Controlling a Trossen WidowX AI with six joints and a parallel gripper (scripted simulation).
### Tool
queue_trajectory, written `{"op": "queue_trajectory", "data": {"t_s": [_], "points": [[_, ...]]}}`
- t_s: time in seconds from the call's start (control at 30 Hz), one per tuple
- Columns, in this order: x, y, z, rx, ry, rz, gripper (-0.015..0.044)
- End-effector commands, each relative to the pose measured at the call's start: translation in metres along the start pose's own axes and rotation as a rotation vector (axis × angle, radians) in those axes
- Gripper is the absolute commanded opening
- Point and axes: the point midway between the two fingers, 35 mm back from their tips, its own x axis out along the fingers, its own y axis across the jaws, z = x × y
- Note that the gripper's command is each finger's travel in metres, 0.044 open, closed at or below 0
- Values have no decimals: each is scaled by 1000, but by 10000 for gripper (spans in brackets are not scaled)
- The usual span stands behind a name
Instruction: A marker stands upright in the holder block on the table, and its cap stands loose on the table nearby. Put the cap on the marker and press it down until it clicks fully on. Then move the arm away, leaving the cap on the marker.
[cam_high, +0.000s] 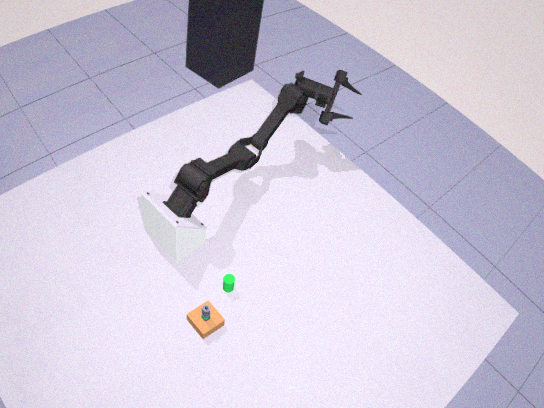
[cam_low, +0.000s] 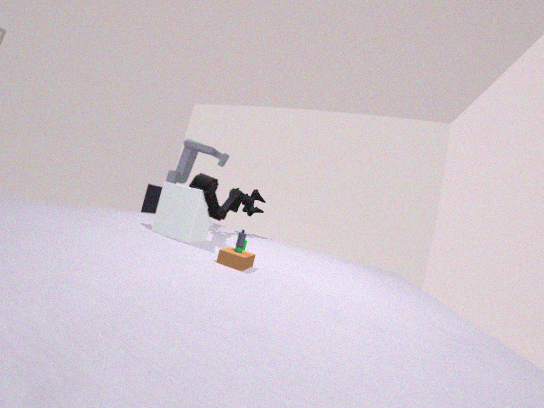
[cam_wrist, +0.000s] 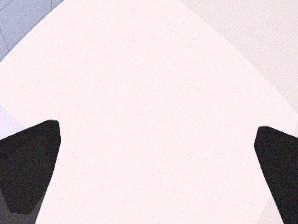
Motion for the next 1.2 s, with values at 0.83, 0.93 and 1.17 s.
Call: {"op": "queue_trajectory", "data": {"t_s": [0.83,0.93,1.17], "points": [[-86,-185,-295,849,78,-481,253],[-93,-184,-336,950,110,-513,253],[-104,-163,-430,1146,226,-541,253]]}}
